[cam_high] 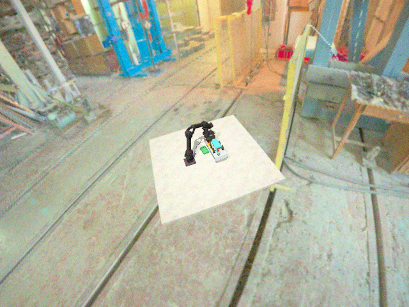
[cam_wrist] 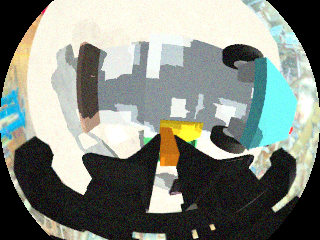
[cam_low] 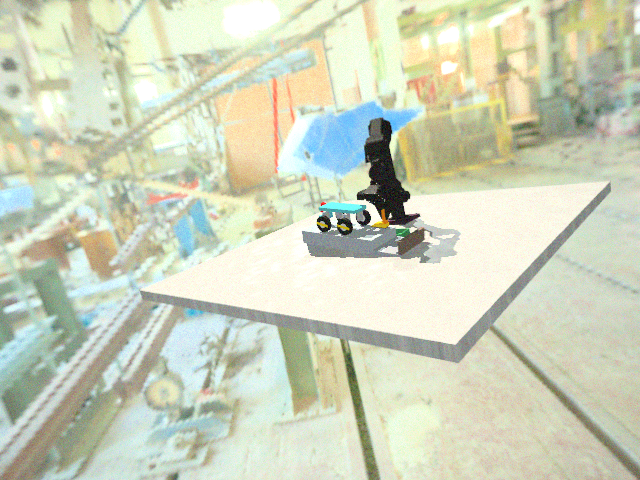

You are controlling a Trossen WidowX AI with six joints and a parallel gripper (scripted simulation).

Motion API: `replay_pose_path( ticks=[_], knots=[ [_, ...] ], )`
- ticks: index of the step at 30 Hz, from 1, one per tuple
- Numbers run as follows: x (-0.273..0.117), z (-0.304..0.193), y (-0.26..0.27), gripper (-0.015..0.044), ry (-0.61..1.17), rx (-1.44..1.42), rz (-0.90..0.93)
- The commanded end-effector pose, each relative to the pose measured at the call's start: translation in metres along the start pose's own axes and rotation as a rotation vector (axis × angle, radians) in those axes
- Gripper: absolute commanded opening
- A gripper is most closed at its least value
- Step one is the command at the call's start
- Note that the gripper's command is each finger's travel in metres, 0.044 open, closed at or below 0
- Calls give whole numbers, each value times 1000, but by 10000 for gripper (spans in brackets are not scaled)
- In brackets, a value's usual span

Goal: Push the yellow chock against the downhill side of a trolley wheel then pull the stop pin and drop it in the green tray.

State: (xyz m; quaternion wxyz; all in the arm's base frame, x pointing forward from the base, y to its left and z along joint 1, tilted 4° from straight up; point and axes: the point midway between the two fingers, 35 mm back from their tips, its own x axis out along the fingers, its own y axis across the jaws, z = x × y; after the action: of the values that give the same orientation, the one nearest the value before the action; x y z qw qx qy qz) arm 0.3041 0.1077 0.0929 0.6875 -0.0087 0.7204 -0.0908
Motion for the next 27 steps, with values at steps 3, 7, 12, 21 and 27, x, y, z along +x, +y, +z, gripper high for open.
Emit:
replay_pose_path(
  ticks=[3, 7, 12, 21, 27],
  knots=[
    [0, 0, -7, 0, -4, -3, -2],
    [0, 0, -12, 0, -4, -3, -3],
    [0, 0, -17, 0, -4, -3, -3],
    [0, 0, -27, 0, -4, -3, -4],
    [0, 0, -24, 0, -1, -2, 2]
  ],
)
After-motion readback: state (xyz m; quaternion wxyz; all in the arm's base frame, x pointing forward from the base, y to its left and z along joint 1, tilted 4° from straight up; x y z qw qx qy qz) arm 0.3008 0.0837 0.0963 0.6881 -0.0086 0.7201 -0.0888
